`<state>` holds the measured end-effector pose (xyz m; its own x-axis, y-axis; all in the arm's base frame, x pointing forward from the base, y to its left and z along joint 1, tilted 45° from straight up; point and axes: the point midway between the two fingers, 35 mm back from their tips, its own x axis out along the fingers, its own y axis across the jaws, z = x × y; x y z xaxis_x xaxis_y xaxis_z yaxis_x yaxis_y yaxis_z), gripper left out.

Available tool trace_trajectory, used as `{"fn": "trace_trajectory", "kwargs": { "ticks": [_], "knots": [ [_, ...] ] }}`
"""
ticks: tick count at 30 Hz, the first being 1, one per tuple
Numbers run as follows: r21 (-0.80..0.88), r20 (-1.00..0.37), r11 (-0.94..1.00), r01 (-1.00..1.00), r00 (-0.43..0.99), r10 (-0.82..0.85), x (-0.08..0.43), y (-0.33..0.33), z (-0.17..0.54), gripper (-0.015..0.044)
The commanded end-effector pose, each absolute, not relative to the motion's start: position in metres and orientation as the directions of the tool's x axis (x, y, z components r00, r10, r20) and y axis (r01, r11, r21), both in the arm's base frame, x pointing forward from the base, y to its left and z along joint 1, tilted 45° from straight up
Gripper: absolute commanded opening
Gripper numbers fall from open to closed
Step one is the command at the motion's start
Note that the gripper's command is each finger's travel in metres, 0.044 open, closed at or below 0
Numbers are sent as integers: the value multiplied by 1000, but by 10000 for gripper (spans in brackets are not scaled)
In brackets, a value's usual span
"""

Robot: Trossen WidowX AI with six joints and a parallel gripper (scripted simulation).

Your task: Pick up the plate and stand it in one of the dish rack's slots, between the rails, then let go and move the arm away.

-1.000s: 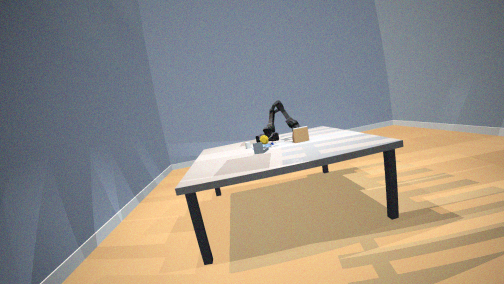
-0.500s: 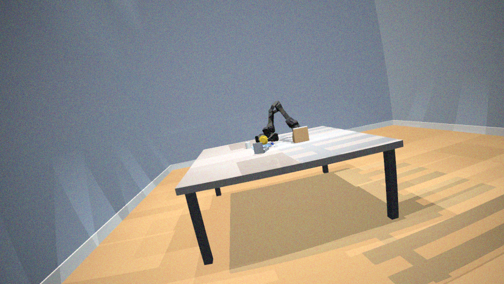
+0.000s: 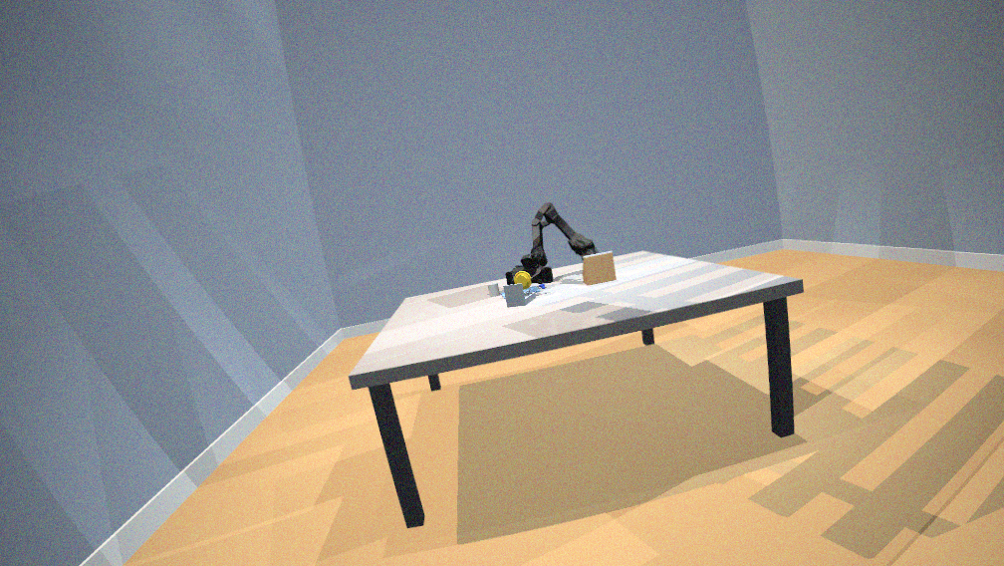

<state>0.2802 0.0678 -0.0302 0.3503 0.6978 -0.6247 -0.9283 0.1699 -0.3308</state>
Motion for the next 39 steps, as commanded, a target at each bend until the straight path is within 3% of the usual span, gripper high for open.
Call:
{"fn": "trace_trajectory", "kwargs": {
  "ticks": [1, 30, 39],
  "knots": [
    [-323, -627, 172, -931, 346, 698, 281, 72, -35, 0],
    [-326, -630, 169, -930, 347, 695, 286, 69, -54, 0],
    [-330, -629, 165, -929, 347, 696, 286, 69, -54, 236]
  ]
}}
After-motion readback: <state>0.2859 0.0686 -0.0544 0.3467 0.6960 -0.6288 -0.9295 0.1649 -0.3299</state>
